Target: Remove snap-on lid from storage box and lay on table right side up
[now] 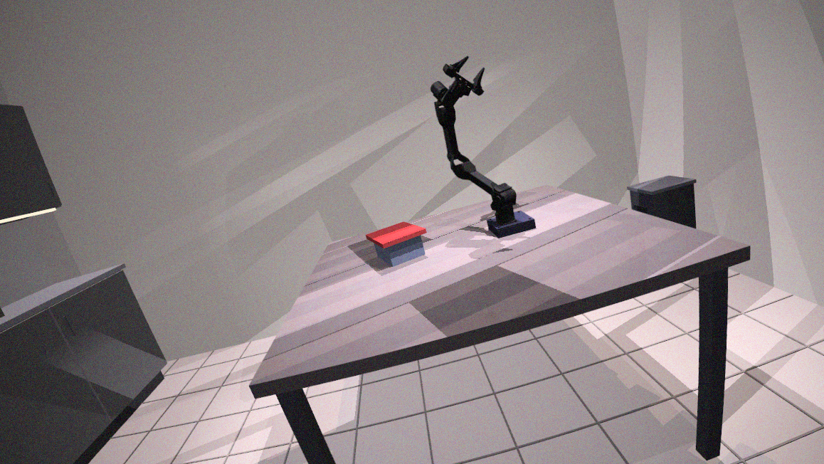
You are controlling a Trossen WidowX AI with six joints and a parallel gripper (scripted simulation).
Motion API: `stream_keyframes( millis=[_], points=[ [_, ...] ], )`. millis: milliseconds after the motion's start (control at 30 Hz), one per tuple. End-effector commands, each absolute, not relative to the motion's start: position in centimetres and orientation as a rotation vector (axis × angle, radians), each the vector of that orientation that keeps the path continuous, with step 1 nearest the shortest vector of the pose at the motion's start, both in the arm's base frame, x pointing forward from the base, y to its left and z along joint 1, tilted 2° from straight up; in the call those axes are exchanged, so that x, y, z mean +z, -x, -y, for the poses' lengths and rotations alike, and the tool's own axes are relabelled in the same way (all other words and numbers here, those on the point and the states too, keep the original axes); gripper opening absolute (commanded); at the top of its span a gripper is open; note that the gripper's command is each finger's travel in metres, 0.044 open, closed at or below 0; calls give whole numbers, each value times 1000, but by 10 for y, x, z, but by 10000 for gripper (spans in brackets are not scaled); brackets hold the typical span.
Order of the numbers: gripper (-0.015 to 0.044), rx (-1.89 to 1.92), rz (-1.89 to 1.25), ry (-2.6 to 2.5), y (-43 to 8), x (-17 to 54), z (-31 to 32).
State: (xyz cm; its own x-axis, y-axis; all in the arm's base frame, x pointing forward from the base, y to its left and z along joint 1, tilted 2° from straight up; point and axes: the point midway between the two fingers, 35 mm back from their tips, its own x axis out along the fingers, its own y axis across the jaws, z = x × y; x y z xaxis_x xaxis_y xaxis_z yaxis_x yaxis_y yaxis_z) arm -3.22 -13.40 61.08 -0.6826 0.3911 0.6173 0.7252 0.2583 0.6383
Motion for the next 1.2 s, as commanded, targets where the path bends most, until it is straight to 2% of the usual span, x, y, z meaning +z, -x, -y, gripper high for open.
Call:
stream_keyframes(
  millis=[0,167,200,333,633,700,967,1167],
  points=[
    [374,-1399,2202,1029,32,610,132],
    [243,-1537,2231,1251,58,607,82],
    [235,-1568,2237,1306,63,606,70],
    [235,-1663,2247,1490,73,601,29],
    [235,-1874,2211,2078,54,582,-80],
    [235,-1873,2213,2140,49,578,-86],
    [235,-1889,2248,2713,-27,531,-164],
    [235,-1835,2259,2999,-81,504,-184]
  ],
)
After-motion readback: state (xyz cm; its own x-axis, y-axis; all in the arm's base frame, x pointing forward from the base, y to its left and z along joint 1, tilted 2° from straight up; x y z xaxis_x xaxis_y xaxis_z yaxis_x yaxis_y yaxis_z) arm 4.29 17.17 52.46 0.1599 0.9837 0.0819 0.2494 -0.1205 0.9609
